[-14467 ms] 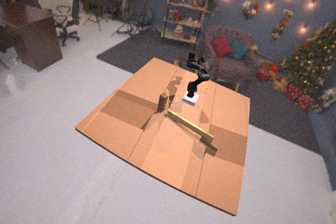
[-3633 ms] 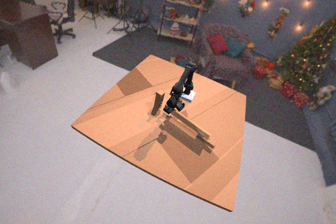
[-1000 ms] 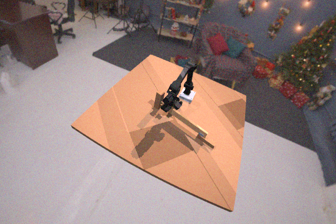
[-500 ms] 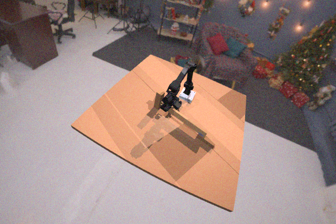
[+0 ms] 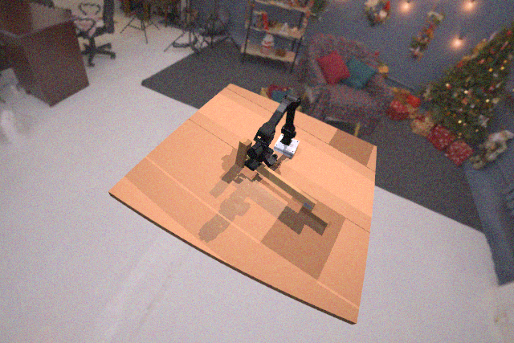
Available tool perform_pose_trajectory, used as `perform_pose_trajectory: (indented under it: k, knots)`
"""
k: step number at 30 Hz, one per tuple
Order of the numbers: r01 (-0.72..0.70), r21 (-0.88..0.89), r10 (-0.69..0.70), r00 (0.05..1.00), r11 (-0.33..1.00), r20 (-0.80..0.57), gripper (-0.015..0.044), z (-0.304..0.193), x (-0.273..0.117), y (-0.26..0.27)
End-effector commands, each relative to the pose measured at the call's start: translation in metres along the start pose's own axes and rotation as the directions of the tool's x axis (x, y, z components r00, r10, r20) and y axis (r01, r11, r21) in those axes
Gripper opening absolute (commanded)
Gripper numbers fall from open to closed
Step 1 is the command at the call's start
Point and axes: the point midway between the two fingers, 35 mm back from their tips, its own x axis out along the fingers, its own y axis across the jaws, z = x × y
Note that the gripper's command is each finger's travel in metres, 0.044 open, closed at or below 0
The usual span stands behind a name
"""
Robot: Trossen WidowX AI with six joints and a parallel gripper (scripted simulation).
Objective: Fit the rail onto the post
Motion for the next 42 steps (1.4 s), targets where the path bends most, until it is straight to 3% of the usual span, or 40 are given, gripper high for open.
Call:
perform_pose_trajectory:
  k: [1, 42]
  knots:
    - [0.002, -0.003, -0.002, 1.0, 1.0, 0.0, 0.0, -0.002, 0.0, 0.0]
    - [0.002, -0.003, -0.002, 1.0, 1.0, -0.001, 0.0, -0.015, 0.0, 0.0]
